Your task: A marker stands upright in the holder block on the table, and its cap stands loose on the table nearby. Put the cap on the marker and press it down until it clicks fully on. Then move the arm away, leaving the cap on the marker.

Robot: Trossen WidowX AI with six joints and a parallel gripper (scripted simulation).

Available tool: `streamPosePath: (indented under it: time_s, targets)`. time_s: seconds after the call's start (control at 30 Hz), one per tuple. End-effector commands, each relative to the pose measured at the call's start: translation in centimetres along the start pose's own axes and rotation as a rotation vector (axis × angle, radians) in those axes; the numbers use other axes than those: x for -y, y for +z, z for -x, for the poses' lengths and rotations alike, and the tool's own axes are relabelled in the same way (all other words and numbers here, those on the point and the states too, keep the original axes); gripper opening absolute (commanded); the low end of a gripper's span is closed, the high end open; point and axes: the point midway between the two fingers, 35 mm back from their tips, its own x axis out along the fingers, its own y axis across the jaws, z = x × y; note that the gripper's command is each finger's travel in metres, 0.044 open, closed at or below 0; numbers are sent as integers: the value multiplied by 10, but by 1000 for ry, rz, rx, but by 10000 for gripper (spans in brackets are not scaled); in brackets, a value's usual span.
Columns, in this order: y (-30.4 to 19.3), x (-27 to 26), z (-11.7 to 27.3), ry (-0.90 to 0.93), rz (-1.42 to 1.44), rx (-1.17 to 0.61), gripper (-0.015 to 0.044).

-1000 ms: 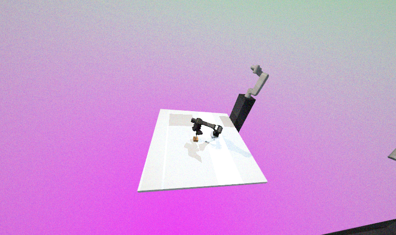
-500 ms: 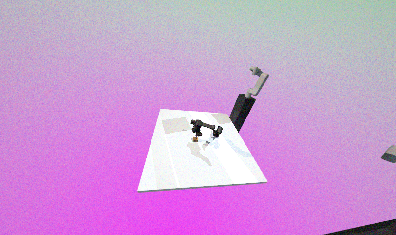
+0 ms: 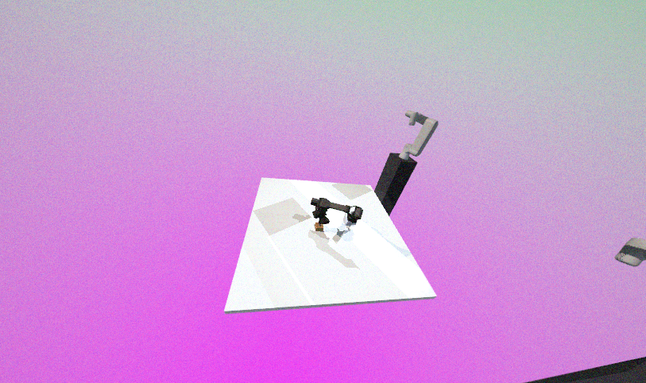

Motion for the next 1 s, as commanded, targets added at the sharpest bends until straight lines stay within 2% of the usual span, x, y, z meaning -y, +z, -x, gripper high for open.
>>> streamPosePath:
  time_s: [0.0,0.13,0.7,0.8,0.97]
  targets:
    - [0,0,-2,3,-7,3,0]
    - [0,0,-2,3,-7,3,0]
    - [0,0,-2,0,-1,0,440]
    - [0,1,6,-1,-2,0,440]
    - [0,1,65,-2,-3,-1,440]
